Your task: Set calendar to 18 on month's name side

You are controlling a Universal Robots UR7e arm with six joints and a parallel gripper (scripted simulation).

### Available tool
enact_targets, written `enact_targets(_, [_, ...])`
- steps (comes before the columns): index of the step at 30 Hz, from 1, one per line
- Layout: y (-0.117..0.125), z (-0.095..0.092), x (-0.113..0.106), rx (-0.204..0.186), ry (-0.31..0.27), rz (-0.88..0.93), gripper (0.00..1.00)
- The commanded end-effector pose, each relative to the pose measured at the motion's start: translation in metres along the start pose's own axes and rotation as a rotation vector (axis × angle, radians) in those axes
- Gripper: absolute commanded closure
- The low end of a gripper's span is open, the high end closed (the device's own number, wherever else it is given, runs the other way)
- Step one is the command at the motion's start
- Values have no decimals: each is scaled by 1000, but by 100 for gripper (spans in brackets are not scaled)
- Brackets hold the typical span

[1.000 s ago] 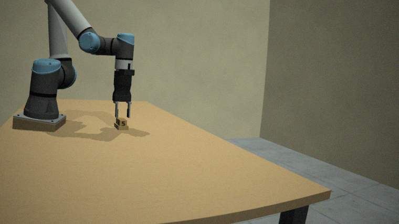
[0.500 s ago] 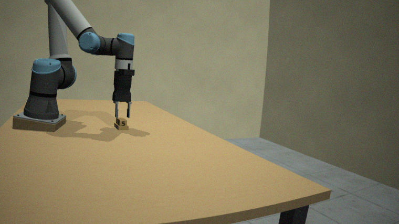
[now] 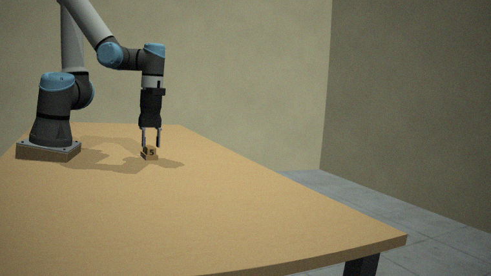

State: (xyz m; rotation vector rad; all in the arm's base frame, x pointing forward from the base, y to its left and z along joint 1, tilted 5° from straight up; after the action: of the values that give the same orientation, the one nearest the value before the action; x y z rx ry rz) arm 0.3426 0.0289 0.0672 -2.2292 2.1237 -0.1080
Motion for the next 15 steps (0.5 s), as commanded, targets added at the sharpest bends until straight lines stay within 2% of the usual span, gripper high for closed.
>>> enact_targets(1, [0, 8, 0, 0, 0, 0, 10])
enact_targets(15, [0, 22, 0, 0, 0, 0, 10])
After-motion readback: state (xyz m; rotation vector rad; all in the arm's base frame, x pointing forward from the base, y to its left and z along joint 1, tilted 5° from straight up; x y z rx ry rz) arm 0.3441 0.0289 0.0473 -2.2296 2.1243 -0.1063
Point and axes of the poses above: the point where the finger pads meet when closed, its own z axis out along the fingers, its own y axis across the jaws, x = y × z, the point moved 2 cm from there along -z, back along the fingers, and after that the axes turned 13 degrees about z, right-handed, at the moved point
